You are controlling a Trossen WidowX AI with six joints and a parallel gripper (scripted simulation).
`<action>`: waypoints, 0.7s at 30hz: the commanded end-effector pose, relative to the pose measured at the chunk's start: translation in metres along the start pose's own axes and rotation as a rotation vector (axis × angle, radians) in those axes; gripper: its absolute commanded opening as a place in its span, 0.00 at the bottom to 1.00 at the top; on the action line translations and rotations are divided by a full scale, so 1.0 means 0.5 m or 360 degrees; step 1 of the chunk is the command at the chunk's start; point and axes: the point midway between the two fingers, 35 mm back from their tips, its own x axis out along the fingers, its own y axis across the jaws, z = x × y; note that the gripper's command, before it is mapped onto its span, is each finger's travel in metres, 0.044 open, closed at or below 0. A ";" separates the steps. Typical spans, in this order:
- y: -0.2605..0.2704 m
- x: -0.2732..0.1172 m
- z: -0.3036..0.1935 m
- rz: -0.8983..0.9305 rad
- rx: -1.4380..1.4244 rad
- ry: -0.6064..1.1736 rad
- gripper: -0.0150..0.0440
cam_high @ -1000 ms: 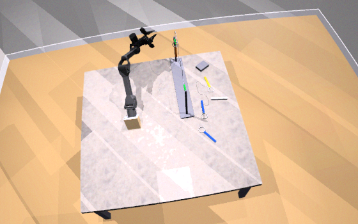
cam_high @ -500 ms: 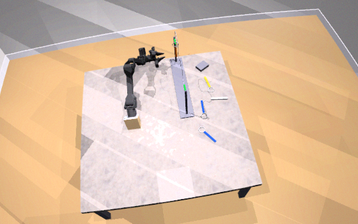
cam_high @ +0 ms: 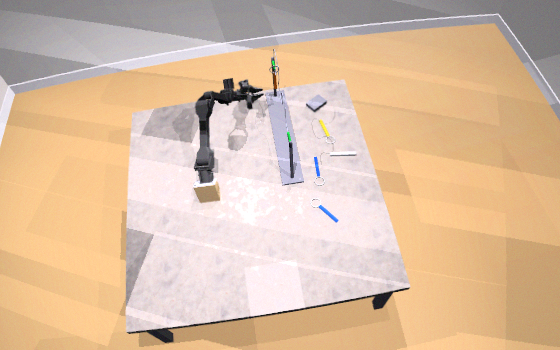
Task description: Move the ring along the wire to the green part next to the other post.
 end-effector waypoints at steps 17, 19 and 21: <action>0.006 0.077 0.064 0.0006 0.0018 -0.0017 0.53; 0.007 0.084 0.064 0.0006 0.0017 -0.0017 0.53; 0.007 0.090 0.064 0.0006 0.0017 -0.0018 0.53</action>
